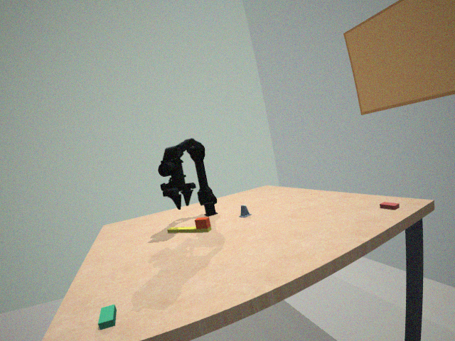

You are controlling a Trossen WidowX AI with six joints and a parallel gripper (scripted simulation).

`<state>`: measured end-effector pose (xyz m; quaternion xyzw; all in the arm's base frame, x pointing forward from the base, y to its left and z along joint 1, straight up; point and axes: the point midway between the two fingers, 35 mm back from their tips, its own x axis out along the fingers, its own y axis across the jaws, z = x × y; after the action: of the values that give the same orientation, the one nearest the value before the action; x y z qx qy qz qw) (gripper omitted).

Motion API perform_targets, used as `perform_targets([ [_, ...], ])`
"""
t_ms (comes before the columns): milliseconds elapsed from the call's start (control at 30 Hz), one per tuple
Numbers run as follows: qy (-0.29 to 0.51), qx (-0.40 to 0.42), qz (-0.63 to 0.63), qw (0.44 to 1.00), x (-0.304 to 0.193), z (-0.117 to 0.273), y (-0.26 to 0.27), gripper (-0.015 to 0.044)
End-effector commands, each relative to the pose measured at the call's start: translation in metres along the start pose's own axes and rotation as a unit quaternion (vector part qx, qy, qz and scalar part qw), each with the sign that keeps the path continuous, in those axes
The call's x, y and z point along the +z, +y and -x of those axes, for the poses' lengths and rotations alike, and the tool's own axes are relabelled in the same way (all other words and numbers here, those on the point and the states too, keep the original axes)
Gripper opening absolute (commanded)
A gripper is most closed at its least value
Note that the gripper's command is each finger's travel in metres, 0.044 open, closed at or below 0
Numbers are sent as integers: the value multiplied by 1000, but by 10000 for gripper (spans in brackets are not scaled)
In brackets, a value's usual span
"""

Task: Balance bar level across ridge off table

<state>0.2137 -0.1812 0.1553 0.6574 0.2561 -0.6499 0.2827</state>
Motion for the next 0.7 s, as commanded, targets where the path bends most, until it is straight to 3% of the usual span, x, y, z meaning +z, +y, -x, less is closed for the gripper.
perform_targets([
  [0,3,-8,-1,1000,-2,-19,-1,315],
  [300,3,-8,-1,1000,-2,-79,-4,315],
  [667,3,-8,-1,1000,-2,-86,-5,315],
])
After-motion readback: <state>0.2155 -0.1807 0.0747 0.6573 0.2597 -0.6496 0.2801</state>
